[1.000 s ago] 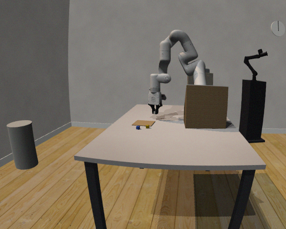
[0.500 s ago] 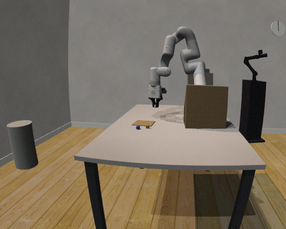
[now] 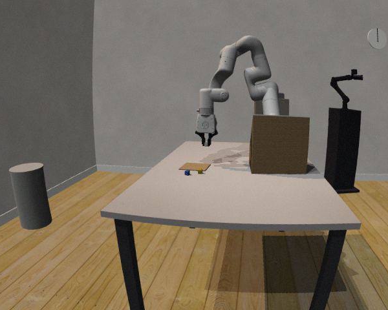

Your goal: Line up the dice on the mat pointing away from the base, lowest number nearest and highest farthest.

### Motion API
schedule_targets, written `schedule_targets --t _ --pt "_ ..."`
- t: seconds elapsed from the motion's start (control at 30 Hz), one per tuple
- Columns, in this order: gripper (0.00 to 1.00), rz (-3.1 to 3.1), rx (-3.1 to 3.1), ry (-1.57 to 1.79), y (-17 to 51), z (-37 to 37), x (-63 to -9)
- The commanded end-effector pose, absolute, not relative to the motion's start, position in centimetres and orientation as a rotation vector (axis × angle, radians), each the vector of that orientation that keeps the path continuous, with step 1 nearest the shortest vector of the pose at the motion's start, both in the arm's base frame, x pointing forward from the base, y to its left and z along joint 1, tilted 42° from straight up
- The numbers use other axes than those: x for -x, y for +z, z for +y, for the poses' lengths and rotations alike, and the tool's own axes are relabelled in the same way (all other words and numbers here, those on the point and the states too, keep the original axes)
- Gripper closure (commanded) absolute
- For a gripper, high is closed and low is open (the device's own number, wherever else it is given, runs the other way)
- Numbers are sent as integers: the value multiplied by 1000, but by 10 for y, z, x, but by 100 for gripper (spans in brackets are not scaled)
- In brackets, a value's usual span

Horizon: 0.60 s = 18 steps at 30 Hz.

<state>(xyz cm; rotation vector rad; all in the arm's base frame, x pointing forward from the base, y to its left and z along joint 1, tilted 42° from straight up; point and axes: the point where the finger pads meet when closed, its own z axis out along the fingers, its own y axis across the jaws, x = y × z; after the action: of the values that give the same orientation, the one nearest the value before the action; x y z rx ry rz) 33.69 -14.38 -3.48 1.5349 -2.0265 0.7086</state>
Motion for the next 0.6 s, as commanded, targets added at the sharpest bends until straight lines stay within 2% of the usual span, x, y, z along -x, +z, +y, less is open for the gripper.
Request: schedule_targets --t 0.0,0.57 --pt "85 -1945 -1608 664 -58 -127 -347" --pt "85 -1945 -1608 664 -61 -129 -347"
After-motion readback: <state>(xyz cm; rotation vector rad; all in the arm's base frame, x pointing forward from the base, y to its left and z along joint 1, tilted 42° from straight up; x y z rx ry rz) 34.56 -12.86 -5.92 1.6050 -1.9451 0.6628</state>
